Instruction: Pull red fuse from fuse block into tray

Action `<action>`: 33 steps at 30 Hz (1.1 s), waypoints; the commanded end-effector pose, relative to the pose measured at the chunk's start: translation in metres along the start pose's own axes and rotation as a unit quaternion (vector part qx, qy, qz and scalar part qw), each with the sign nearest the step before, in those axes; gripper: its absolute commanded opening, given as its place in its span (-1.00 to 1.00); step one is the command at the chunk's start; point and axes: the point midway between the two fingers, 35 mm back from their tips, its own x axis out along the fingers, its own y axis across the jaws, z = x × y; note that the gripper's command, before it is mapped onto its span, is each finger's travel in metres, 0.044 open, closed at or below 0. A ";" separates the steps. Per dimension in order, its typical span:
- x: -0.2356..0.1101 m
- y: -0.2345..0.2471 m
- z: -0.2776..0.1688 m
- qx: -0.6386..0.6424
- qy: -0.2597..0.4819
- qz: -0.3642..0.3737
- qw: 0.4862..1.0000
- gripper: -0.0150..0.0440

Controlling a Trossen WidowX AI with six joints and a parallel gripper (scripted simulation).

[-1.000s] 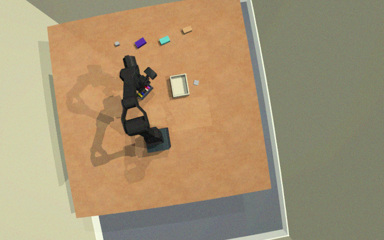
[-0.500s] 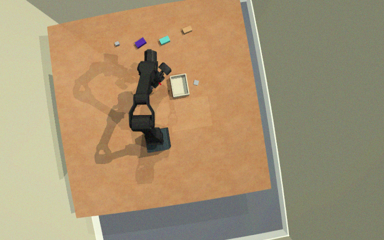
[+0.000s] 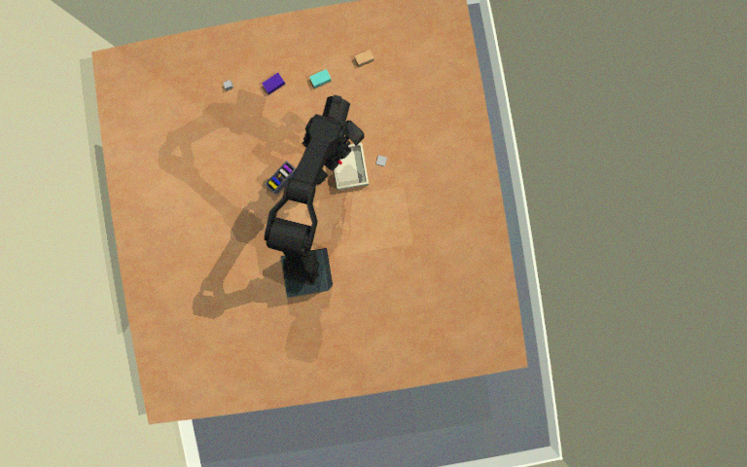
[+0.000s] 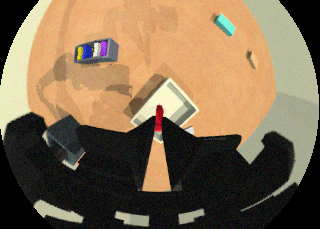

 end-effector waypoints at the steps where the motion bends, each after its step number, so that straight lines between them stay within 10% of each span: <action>1: 0.001 -0.013 -0.019 -0.002 0.001 0.001 1.000 -0.49; 33: 0.041 -0.018 -0.026 -0.002 0.001 0.001 1.000 -0.49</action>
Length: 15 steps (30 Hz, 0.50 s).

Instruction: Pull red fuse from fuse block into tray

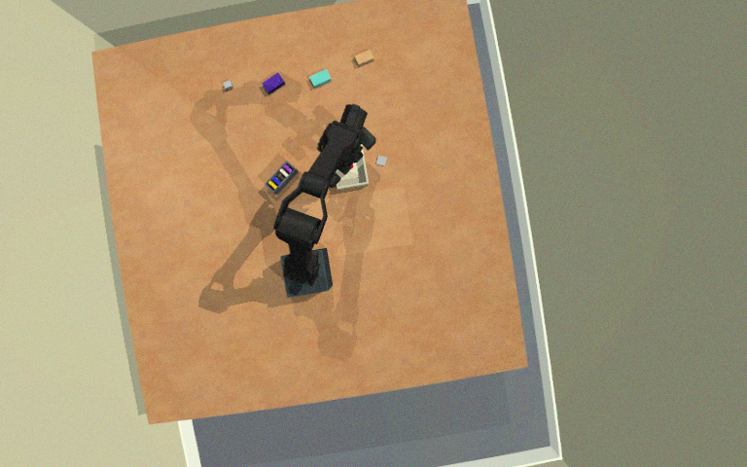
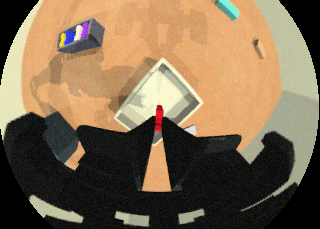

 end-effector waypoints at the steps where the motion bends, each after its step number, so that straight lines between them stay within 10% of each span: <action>1: 0.005 0.001 0.000 -0.003 -0.001 0.003 1.000 -0.49; 15: -0.011 0.000 0.000 -0.001 0.000 0.001 1.000 0.63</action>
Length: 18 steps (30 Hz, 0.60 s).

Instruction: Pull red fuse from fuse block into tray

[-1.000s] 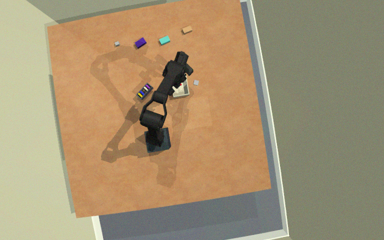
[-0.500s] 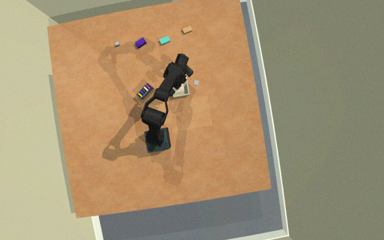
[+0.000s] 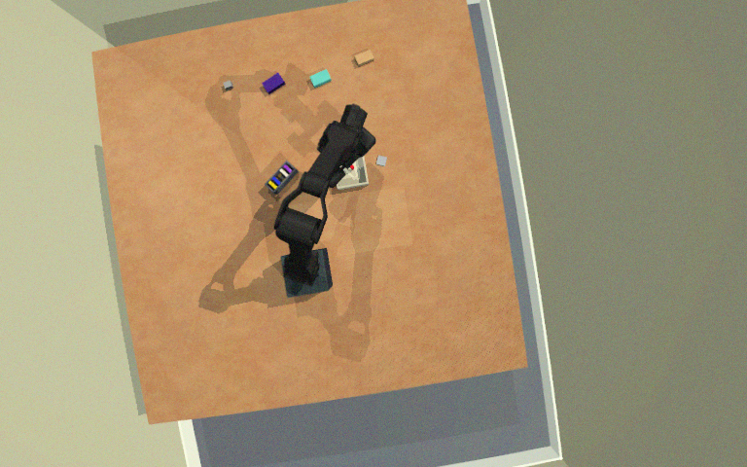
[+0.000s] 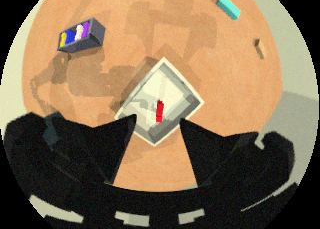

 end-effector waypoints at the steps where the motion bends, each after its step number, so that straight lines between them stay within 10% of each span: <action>1: -0.024 0.000 0.000 -0.002 -0.001 0.000 1.000 0.63; 18: -0.035 0.000 0.000 -0.003 0.000 0.000 1.000 0.63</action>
